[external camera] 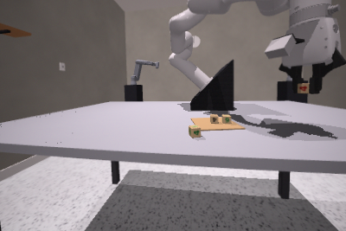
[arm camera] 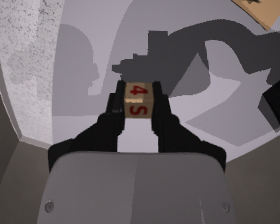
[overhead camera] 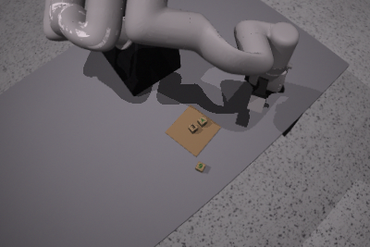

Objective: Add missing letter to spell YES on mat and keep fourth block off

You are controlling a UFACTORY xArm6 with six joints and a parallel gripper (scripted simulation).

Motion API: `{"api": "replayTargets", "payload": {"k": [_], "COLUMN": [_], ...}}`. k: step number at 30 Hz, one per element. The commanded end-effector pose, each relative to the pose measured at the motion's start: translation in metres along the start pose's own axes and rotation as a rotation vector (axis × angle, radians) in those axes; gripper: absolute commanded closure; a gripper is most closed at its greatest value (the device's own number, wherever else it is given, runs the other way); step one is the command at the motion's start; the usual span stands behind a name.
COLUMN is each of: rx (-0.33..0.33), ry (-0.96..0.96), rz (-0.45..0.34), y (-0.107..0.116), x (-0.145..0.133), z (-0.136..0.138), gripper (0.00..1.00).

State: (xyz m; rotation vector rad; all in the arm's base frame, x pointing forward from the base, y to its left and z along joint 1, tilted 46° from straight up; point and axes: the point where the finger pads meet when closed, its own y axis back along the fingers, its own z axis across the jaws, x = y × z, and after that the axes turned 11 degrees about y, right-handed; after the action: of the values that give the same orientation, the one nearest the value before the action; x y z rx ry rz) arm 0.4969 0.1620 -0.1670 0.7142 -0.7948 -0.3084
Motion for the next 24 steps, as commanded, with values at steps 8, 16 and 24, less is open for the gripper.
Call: {"api": "replayTargets", "payload": {"k": [8, 16, 24], "rx": [0.016, 0.016, 0.017], "ry": [-0.343, -0.552, -0.784], "rz": [0.002, 0.001, -0.001], "y": [0.006, 0.008, 0.009], "x": [0.022, 0.035, 0.049], "z": [0.013, 0.023, 0.034], "gripper": [0.79, 0.79, 0.79]}}
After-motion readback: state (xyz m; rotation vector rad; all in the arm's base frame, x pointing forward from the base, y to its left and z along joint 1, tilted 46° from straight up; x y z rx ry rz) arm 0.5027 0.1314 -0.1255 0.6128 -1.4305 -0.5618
